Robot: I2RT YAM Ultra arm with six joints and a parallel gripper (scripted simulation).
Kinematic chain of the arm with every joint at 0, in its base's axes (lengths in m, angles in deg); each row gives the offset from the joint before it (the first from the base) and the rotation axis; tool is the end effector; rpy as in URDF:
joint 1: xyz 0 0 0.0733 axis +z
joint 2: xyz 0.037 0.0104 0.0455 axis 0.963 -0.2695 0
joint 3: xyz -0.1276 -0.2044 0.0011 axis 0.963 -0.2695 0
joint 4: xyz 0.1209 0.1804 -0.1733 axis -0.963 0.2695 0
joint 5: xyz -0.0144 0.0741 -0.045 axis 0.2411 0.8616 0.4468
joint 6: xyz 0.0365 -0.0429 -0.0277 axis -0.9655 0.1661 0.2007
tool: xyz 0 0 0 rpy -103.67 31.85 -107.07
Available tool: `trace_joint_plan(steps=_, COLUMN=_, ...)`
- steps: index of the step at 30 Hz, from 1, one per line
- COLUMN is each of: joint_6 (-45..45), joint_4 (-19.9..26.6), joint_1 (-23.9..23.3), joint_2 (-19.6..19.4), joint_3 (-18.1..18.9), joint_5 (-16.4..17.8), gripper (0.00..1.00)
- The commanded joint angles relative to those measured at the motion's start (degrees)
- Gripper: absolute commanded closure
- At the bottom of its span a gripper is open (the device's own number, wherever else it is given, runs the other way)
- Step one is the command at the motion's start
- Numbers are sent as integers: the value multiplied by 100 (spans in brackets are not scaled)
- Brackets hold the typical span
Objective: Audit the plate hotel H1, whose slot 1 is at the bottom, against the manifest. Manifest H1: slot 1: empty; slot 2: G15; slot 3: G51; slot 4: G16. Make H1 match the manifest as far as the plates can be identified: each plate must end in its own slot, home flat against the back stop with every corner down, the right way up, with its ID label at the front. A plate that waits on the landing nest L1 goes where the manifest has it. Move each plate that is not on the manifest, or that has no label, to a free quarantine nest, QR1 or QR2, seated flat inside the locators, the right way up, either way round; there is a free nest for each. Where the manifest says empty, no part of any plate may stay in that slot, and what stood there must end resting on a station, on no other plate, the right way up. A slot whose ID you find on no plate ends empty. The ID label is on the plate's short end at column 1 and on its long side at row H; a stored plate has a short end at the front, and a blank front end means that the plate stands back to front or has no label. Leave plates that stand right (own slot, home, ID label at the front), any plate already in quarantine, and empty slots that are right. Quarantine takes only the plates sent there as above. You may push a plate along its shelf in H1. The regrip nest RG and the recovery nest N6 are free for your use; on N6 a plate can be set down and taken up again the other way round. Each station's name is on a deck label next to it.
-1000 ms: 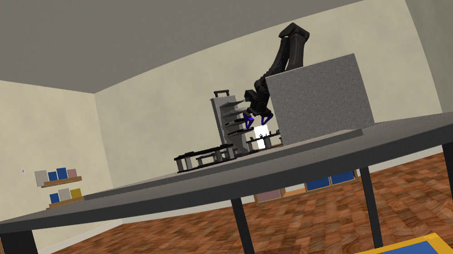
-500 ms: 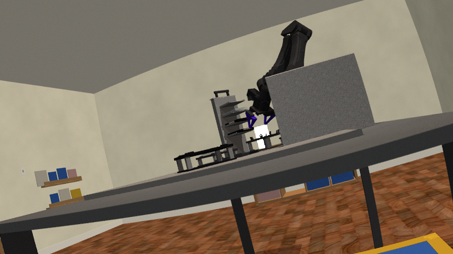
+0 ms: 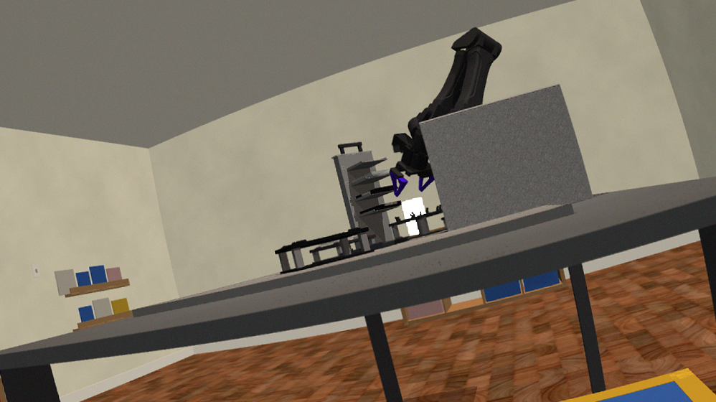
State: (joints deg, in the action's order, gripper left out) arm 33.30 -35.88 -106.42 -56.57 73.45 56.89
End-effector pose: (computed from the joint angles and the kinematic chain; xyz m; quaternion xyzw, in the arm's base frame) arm 0.2075 -0.1483 0.1848 0.1394 0.7535 -0.4303 0.4771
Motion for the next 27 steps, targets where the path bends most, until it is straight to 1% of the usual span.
trace_joint_plan(steps=1, joint_6=-19, joint_4=211, joint_1=65, joint_2=179, joint_3=-13, joint_5=-42, gripper=0)
trace_joint_plan(steps=7, joint_6=-44, joint_4=495, joint_1=181, joint_2=536, joint_3=-96, joint_5=-156, gripper=0)
trace_joint_plan(steps=9, joint_6=-44, joint_4=495, joint_1=181, joint_2=536, joint_3=-96, joint_5=-156, gripper=0)
trace_joint_plan(steps=24, joint_6=-125, joint_4=1300, joint_1=538, joint_2=1455, joint_3=-243, joint_5=-508, gripper=0)
trace_joint_plan(steps=26, joint_6=-125, joint_4=1300, joint_1=538, joint_2=1455, joint_3=-243, joint_5=-508, gripper=0)
trace_joint_plan(steps=27, joint_6=-132, joint_4=1359, joint_1=567, joint_2=1518, joint_3=-250, joint_5=-535, gripper=0)
